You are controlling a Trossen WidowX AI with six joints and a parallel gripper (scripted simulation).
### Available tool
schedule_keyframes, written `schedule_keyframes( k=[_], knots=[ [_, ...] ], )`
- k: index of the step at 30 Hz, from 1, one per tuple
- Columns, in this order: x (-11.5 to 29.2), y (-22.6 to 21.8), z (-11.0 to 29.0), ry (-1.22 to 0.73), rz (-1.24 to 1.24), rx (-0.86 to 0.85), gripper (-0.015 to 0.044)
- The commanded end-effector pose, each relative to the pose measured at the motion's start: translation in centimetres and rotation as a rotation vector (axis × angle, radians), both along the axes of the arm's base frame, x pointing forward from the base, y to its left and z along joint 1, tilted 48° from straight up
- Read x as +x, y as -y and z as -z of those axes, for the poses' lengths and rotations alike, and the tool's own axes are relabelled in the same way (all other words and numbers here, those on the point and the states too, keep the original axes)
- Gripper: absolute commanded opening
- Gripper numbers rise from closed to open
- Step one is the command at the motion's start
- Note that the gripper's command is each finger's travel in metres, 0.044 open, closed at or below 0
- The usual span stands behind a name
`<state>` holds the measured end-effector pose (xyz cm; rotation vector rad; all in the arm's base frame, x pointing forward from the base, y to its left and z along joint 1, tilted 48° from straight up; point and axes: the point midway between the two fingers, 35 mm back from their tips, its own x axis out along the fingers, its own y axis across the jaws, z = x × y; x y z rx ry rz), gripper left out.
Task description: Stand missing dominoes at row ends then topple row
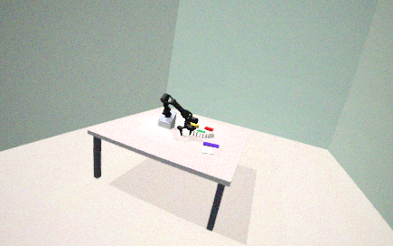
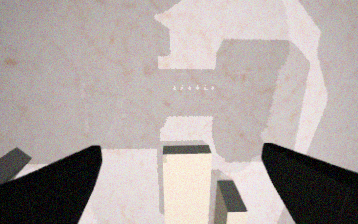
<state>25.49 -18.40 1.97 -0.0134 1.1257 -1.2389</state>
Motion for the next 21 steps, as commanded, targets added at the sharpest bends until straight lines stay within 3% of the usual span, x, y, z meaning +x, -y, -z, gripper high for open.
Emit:
schedule_keyframes(
  k=[1,3,16,21],
  knots=[
    [-0.39,0.12,0.31,-0.013,0.000,0.001,0.0440],
    [-0.39,0.12,0.31,-0.013,0.000,0.001,0.0440],
    [-0.39,0.12,0.31,-0.013,0.000,0.001,0.0107],
    [-0.39,0.12,0.31,-0.013,0.000,0.001,0.0107]
  ],
)
